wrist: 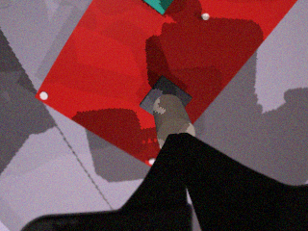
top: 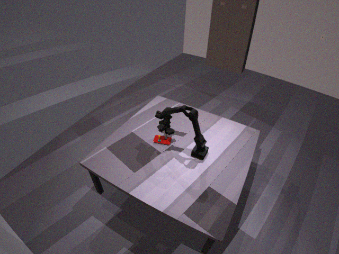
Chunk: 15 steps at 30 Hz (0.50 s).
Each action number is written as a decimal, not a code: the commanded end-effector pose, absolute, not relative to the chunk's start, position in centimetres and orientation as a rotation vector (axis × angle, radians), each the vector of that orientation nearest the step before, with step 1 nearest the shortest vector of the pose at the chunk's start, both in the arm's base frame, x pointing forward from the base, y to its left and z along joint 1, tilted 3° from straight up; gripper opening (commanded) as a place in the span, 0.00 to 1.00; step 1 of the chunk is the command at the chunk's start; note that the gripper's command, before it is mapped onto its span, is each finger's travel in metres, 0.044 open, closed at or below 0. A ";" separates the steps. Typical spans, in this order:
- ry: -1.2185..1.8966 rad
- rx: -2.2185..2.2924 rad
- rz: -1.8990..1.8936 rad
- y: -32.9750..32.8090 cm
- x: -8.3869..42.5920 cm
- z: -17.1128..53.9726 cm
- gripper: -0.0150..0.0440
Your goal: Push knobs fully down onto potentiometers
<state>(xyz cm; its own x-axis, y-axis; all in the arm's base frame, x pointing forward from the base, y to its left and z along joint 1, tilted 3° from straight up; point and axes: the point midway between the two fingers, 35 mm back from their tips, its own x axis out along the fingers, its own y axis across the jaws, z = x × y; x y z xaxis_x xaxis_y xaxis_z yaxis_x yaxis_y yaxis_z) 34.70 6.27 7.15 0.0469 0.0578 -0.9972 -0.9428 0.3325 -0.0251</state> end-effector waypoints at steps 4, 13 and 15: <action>1.276 -0.922 0.960 6.3 34.7 7.0 0.25; 1.276 -0.922 0.960 6.4 34.7 6.7 0.25; 1.276 -0.922 0.960 6.4 34.7 6.7 0.25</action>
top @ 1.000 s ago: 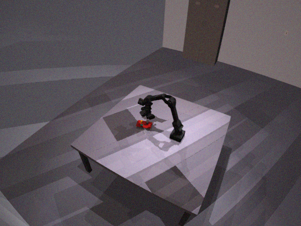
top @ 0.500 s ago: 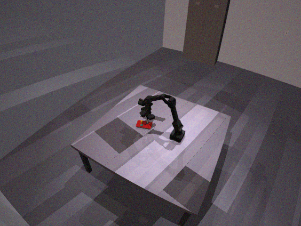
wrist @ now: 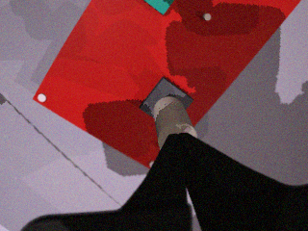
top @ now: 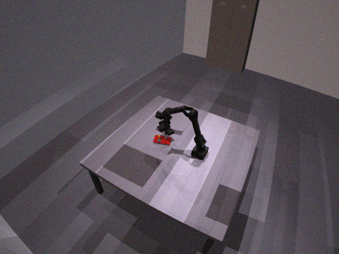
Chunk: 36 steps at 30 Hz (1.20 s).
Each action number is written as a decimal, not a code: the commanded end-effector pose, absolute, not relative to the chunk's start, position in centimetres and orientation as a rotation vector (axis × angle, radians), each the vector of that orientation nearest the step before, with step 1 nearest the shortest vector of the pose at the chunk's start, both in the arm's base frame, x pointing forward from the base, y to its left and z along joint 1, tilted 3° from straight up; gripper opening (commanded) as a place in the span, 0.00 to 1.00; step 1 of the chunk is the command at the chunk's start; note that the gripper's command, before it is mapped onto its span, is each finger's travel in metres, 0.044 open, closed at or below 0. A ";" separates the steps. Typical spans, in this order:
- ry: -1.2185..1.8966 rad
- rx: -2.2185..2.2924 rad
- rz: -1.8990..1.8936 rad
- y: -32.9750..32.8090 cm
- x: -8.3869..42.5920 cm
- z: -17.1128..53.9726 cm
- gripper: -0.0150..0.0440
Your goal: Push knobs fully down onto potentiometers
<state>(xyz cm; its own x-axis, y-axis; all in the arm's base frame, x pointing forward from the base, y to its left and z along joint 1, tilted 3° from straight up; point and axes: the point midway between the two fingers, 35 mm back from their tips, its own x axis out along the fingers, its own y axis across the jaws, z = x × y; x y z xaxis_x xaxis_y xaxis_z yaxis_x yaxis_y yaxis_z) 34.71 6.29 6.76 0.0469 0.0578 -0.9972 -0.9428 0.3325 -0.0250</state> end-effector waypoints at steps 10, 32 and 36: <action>1.276 -0.922 0.960 6.4 34.7 6.7 0.25; 1.276 -0.922 0.960 6.4 34.7 6.5 0.25; 1.276 -0.922 0.960 6.4 34.8 6.3 0.25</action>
